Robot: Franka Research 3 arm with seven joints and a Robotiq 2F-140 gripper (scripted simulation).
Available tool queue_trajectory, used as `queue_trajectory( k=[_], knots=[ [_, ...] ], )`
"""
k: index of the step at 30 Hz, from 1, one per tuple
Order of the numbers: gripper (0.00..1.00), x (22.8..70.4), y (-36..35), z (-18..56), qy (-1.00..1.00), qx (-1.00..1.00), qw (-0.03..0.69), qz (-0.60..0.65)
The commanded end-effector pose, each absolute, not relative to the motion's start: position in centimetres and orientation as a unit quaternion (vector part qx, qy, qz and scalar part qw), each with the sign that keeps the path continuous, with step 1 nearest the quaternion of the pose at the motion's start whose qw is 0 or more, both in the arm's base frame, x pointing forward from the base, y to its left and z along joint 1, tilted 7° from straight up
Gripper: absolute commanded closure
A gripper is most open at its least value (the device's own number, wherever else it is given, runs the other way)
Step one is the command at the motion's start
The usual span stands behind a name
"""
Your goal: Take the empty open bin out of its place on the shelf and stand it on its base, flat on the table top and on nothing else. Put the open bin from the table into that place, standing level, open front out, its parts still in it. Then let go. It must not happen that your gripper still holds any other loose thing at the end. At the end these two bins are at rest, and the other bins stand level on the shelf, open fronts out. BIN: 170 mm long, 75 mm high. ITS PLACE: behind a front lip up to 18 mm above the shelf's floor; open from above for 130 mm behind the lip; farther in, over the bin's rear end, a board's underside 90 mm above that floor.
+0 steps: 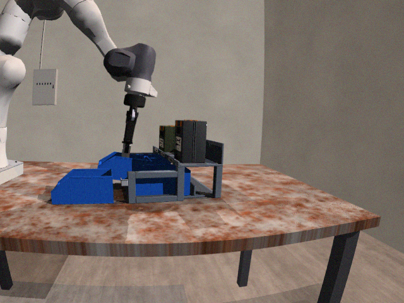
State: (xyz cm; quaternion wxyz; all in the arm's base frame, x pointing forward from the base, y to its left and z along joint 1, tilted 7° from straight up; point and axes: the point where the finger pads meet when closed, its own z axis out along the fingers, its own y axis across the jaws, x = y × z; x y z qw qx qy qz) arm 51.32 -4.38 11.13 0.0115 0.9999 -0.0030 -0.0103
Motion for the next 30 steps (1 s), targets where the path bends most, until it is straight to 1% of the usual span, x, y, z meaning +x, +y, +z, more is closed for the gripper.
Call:
queue_trajectory(
  k=[1, 30],
  knots=[
    [1.00, 51.55, -4.34, 11.08, -0.002, 1.000, 0.010, -0.008],
    [1.00, 51.69, -4.34, 10.31, -0.002, 1.000, 0.010, -0.007]
  ],
)
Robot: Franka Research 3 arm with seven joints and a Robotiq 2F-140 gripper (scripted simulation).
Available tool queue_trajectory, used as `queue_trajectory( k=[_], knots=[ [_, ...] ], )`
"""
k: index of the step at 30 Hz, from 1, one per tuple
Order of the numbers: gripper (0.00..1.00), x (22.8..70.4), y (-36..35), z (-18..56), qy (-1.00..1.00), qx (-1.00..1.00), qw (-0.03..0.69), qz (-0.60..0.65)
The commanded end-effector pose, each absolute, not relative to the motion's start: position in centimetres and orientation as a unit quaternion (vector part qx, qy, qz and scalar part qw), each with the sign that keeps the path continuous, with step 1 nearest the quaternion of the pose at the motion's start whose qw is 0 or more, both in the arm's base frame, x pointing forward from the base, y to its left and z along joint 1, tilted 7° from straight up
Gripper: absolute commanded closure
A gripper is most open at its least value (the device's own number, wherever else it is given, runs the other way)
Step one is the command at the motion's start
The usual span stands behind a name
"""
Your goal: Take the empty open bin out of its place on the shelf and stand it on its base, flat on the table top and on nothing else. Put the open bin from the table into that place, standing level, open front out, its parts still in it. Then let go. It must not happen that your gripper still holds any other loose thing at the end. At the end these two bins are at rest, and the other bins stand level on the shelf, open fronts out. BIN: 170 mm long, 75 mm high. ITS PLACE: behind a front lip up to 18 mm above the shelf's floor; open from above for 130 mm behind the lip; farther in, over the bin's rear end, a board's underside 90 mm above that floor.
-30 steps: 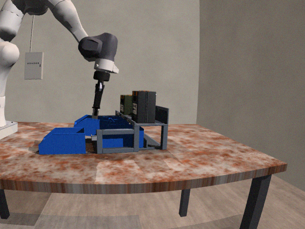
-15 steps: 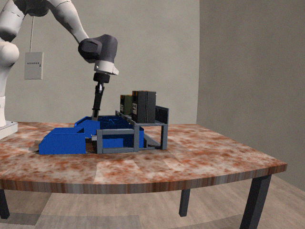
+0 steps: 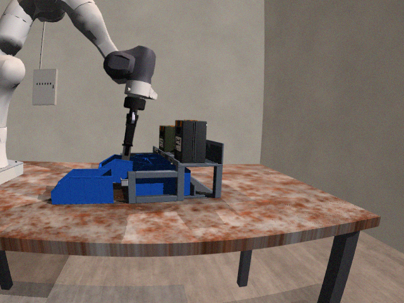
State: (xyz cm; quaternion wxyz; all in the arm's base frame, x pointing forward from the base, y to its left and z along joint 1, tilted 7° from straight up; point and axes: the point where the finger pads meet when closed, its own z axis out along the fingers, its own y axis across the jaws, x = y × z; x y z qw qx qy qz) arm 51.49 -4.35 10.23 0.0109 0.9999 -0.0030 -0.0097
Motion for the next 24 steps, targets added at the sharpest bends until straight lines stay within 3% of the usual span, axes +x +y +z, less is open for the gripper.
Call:
queue_trajectory(
  k=[1, 24],
  knots=[
    [1.00, 51.69, -4.34, 10.31, -0.002, 1.000, 0.010, -0.007],
    [1.00, 52.18, -4.35, 10.31, -0.002, 1.000, 0.010, -0.003]
  ],
)
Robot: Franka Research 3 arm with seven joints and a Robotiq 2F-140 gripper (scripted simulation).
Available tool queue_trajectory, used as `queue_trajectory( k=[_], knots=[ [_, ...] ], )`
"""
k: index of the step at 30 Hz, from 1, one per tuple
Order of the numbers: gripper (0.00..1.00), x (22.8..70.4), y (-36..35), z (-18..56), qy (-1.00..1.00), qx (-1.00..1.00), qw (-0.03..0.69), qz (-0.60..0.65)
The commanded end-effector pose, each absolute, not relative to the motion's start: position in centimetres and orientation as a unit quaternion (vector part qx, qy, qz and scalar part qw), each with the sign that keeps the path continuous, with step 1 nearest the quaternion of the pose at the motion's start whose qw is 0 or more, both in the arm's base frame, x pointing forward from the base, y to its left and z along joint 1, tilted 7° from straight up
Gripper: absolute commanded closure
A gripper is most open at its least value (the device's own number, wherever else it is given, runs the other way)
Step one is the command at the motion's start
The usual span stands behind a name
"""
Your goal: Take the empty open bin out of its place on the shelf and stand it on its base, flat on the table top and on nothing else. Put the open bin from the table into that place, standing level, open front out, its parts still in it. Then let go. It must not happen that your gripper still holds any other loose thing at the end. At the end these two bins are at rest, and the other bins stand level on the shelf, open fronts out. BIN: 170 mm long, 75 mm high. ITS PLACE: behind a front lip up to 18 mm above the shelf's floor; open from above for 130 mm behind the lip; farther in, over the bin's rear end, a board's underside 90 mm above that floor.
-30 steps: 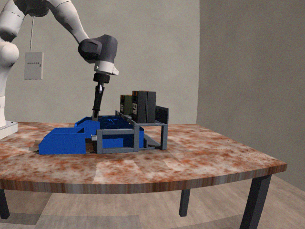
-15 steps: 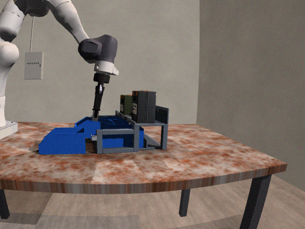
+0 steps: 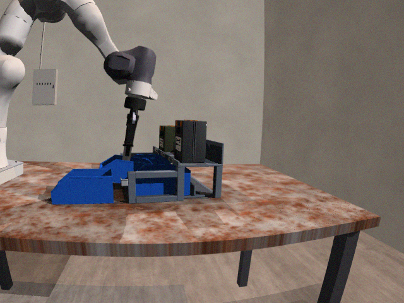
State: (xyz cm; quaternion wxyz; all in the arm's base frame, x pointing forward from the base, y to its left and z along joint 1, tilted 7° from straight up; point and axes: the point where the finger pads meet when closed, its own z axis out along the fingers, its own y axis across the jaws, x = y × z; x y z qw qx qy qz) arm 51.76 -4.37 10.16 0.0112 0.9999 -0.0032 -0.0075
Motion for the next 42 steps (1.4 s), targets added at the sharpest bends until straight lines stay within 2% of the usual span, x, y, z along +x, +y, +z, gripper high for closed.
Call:
queue_trajectory(
  k=[1, 42],
  knots=[
    [1.00, 52.2, -4.3, 10.3, -0.002, 1.000, 0.010, -0.002],
    [1.00, 53.6, -4.4, 10.3, -0.002, 1.000, 0.010, 0.010]
  ],
)
